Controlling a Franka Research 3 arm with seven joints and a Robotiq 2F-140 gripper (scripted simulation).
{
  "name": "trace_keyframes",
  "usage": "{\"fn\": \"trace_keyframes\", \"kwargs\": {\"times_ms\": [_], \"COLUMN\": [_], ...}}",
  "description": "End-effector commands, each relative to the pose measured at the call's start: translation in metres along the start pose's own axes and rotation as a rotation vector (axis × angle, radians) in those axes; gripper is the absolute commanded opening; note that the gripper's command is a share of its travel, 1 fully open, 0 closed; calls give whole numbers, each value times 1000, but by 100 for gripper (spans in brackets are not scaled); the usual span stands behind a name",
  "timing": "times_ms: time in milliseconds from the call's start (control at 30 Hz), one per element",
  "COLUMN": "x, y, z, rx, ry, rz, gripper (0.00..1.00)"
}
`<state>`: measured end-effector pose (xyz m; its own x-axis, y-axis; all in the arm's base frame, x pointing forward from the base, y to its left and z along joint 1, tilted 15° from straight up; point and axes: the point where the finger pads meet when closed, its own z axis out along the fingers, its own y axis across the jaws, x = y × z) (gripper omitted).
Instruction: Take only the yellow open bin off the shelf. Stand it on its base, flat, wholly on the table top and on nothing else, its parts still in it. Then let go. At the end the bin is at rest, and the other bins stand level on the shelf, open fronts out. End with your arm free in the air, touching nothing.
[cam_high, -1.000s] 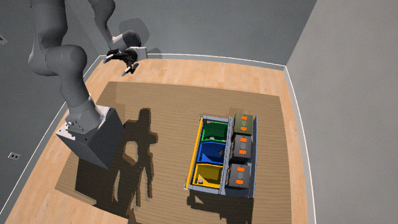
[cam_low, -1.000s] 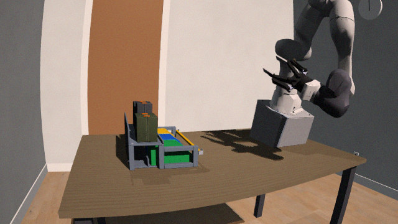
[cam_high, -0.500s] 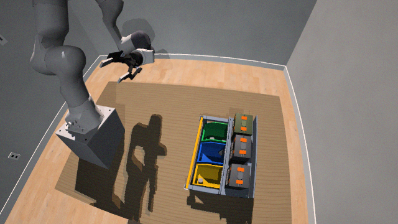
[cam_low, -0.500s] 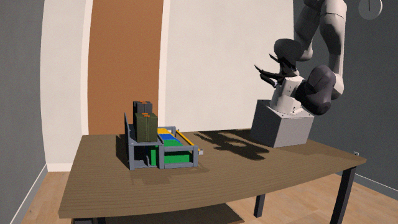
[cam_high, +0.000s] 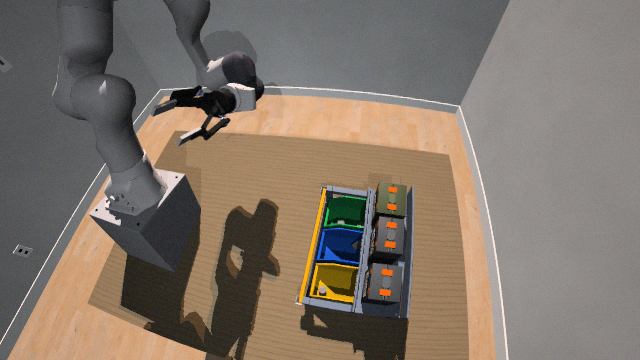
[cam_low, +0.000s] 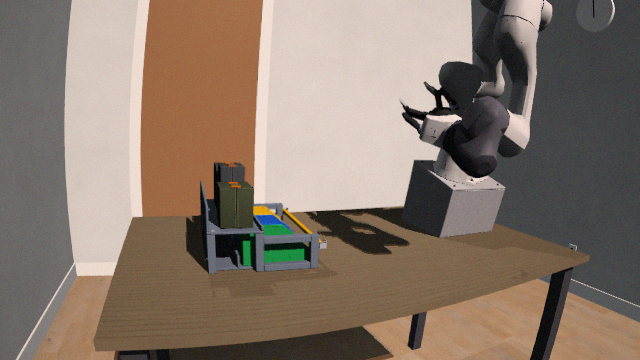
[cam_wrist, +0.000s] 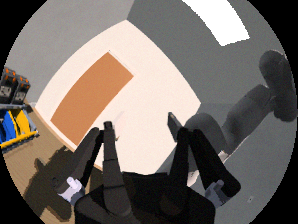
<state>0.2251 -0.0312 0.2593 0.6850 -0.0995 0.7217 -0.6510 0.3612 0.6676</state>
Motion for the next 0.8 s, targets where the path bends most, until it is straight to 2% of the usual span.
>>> {"fn": "trace_keyframes", "kwargs": {"times_ms": [0,200,367,767], "x": [-2,-2,-5,-5], "y": [-2,-2,-11,-11], "z": [0,0,46,46], "rx": [3,3,-144,-144], "ry": [-3,-3,-143,-143], "rz": [-23,-23,-60,-60], "gripper": [57,57,57,57]}}
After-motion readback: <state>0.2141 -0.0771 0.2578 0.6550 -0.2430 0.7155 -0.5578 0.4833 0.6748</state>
